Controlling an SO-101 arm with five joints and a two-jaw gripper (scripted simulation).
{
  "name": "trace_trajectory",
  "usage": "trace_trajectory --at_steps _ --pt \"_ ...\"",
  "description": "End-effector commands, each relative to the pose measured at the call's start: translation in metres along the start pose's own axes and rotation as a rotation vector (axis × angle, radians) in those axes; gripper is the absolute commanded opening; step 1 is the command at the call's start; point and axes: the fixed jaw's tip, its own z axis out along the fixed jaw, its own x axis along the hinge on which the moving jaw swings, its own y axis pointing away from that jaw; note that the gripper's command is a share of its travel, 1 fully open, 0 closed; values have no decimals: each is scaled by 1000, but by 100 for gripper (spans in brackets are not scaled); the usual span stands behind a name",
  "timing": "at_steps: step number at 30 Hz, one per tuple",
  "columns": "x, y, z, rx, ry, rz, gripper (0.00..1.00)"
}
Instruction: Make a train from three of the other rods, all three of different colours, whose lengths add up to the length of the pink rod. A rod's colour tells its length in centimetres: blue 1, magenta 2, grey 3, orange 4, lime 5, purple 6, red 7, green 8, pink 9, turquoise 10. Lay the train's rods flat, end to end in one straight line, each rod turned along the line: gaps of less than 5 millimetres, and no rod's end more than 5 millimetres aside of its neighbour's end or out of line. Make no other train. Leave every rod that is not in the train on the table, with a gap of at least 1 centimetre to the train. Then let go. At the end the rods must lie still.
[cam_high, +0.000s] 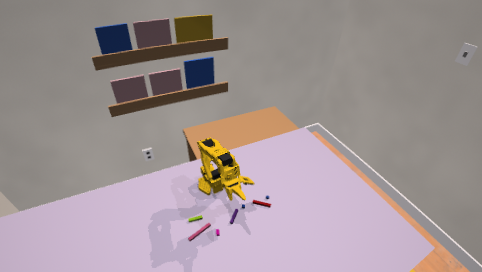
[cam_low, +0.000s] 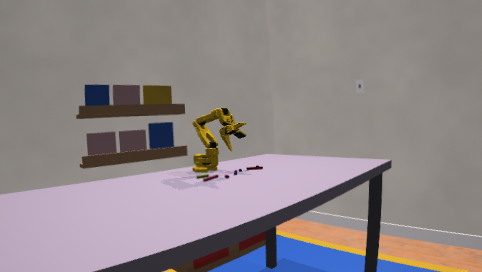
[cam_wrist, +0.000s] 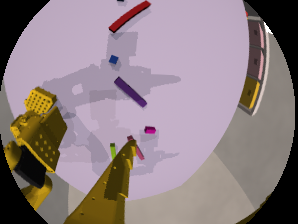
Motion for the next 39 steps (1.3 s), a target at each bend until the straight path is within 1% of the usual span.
trace_trajectory --at_steps 1,21,24,28,34,36,39 --pt "-2 -13 -11 93 -8 -14 100" --pt "-2 -13 -11 93 -8 -14 100" --pt "-4 -13 -11 93 -12 -27 100" --pt "-15 -12 -11 92 -34 -95 100" --pt "-48 -4 -13 88 -101 -304 100" --pt "-48 -4 -13 88 -101 -304 100" --pt "-66 5 -15 86 -141 -428 100"
